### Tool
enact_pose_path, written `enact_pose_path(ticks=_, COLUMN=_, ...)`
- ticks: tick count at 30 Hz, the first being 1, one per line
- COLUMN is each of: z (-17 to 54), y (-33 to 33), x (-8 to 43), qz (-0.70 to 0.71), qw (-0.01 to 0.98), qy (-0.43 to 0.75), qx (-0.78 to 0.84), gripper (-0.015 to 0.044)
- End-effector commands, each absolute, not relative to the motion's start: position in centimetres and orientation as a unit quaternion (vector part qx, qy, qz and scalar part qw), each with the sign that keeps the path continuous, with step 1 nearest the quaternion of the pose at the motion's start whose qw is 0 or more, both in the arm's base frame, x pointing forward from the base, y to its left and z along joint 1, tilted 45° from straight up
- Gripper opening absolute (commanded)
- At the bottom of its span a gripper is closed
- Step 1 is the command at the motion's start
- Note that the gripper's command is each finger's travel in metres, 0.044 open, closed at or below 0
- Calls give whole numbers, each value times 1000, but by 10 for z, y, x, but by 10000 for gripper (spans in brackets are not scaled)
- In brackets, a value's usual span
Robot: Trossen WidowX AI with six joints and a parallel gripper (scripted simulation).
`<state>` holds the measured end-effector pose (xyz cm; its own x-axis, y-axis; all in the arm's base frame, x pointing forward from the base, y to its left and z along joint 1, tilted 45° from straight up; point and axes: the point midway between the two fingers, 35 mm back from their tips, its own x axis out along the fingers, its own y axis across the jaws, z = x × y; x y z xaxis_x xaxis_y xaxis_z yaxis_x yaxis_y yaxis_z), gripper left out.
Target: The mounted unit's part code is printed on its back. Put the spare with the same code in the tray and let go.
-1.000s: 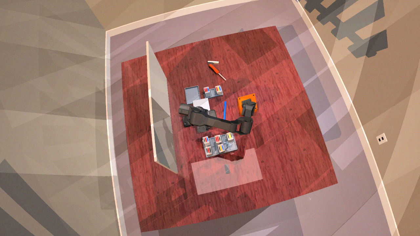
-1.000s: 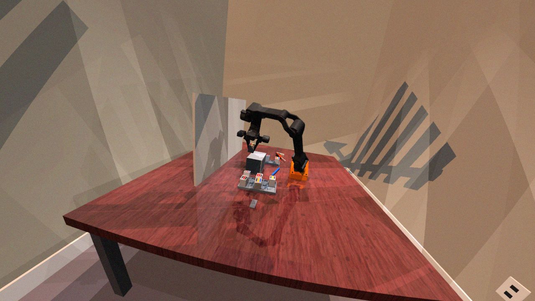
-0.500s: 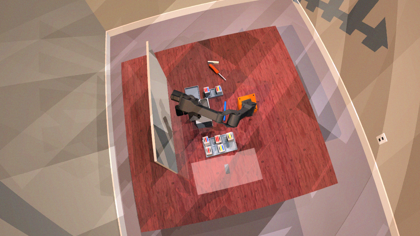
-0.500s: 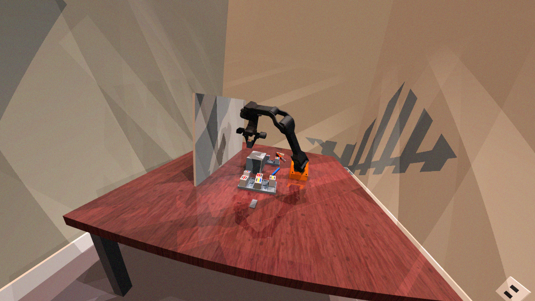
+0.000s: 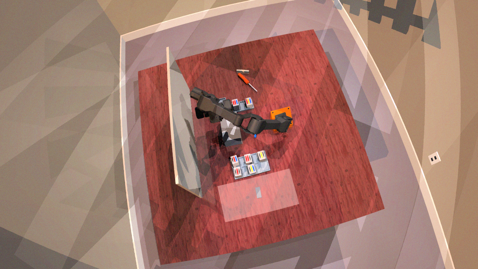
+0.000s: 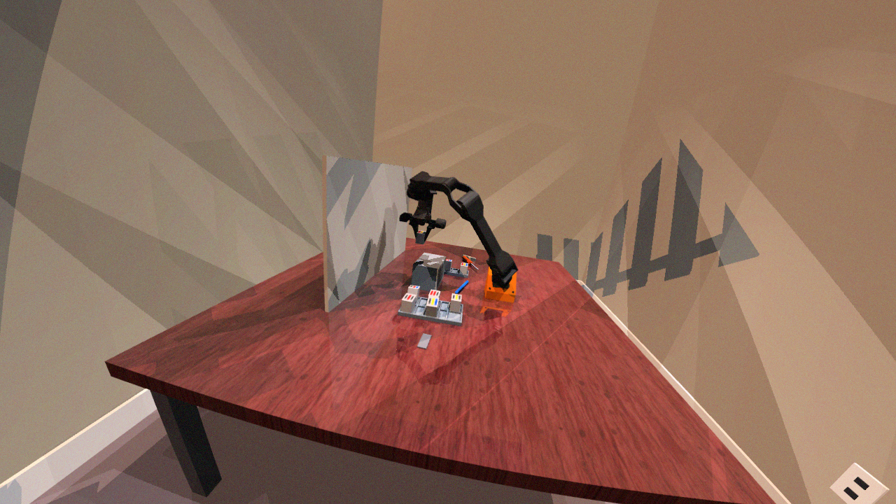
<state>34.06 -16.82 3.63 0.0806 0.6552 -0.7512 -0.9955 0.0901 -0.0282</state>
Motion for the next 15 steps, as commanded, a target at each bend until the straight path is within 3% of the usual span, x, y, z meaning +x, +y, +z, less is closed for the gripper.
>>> enact_pose_path(ticks=1, z=17, y=-182, x=338, qz=613, qw=674, qy=295, qx=-286, gripper=0)
enact_pose_path(ticks=15, z=-49, y=-222, x=323, qz=623, qw=673, qy=285, qx=-278, gripper=0)
